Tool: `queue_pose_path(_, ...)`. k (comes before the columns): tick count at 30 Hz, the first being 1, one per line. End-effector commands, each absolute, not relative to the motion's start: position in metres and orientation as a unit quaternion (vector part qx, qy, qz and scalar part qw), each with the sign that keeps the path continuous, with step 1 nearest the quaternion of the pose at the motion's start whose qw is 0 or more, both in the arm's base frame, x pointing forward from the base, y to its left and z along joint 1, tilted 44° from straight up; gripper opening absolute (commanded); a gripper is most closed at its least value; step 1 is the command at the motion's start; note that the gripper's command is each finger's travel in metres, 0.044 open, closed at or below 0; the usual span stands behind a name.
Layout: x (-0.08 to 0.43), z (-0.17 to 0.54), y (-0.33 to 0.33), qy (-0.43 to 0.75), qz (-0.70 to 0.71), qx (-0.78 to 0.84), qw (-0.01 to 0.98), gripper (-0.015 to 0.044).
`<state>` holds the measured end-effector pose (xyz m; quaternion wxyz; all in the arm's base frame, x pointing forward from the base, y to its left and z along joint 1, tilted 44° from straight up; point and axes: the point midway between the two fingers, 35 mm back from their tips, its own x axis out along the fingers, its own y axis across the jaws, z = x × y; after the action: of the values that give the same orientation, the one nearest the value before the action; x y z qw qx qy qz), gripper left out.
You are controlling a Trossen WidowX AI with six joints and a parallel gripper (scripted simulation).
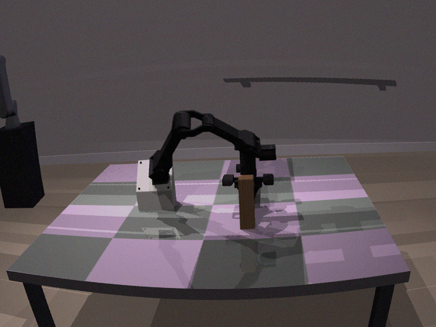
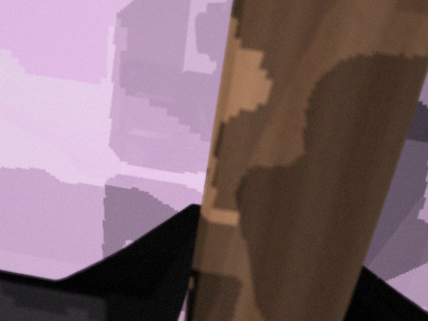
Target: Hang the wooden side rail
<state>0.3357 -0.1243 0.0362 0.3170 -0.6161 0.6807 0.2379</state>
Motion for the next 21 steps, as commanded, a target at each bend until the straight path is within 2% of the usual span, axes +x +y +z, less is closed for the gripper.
queue_pose_path(1, 0.3381, 0.0409, -0.1244, 0.678, 0.234, -0.619, 0.319, 0.0)
queue_pose_path(21, 0.3365, 0.042, -0.1263, 0.678, 0.234, -0.619, 0.319, 0.0)
